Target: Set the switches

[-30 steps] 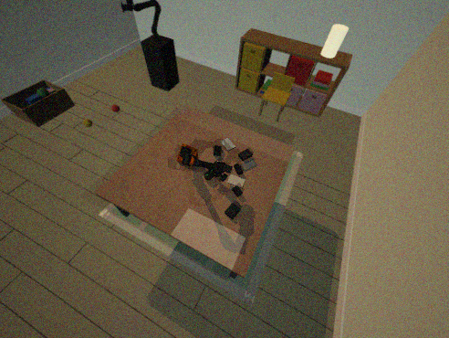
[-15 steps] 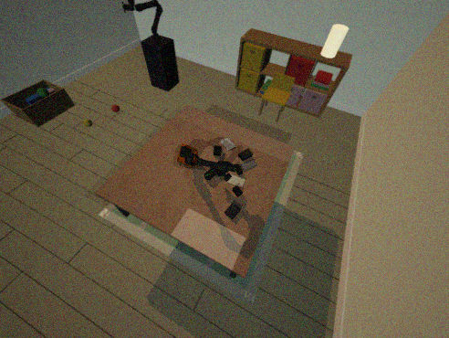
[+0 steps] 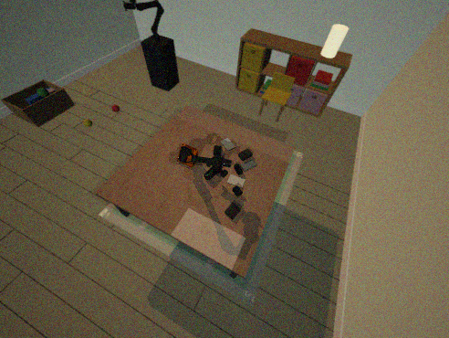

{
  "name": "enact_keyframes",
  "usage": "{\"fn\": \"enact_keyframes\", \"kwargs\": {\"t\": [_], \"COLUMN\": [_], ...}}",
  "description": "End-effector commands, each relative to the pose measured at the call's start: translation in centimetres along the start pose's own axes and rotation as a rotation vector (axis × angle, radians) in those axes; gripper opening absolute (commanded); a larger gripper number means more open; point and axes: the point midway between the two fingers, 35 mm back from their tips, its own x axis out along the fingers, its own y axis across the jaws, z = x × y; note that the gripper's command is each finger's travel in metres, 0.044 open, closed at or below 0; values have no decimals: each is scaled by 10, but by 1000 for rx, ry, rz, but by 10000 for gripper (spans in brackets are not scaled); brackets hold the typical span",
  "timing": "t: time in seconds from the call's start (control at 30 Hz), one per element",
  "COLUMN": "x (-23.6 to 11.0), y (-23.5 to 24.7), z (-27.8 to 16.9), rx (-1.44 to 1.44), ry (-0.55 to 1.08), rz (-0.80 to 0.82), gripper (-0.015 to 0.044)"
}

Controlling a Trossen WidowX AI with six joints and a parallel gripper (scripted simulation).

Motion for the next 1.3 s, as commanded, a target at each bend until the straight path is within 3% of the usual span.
{"fn": "enact_keyframes", "kwargs": {"t": [0.0, 0.23, 0.43, 0.6, 0.97, 1.27], "x": [0, -1, -47, -49, -49, -49], "y": [4, 6, 7, 7, 7, 7], "z": [-2, -1, 1, 0, 0, 0], "rx": [5, 4, 1, 1, 1, 1], "ry": [1, 0, -1, -1, -1, -1], "rz": [-29, -15, -15, -15, -15, -15], "gripper": [0, 0, 157, 289, 0, 0]}}
